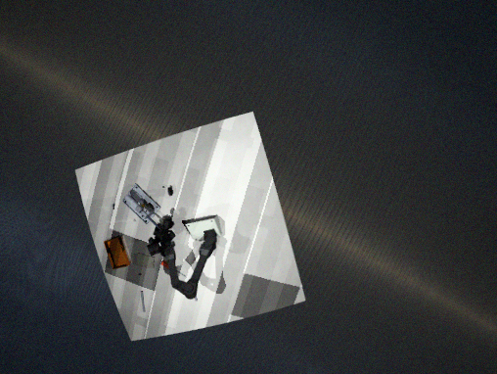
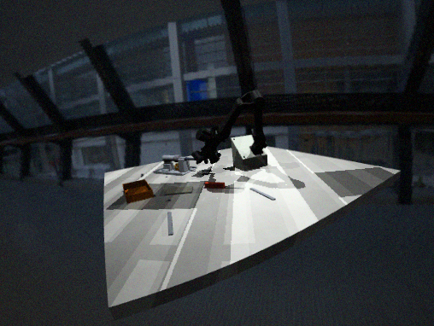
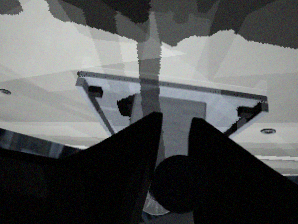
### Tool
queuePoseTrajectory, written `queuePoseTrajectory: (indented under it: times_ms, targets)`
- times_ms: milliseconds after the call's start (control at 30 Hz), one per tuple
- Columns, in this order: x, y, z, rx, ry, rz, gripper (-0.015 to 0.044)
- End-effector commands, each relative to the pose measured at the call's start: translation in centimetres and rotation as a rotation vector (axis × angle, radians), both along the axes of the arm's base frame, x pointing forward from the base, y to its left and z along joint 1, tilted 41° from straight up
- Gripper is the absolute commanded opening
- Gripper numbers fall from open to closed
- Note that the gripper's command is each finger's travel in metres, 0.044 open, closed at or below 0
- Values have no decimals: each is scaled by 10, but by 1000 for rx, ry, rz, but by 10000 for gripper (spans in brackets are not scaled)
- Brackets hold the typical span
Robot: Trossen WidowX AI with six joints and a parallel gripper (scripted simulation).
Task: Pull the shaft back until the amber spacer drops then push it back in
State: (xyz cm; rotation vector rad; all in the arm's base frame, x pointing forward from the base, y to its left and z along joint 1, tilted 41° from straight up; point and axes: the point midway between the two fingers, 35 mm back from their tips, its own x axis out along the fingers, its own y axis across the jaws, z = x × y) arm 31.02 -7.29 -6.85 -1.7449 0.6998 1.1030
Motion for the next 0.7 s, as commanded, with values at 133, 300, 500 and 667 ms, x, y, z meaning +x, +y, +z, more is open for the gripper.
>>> queuePoseTrajectory:
  times_ms: [133,300,500,667]
  targets:
    - [2,-2,-1,-2,-3,2,0]
    - [3,-3,-2,-2,-3,2,0]
    - [4,-4,-2,-2,-3,2,0]
    - [5,-5,-3,-2,-3,2,0]
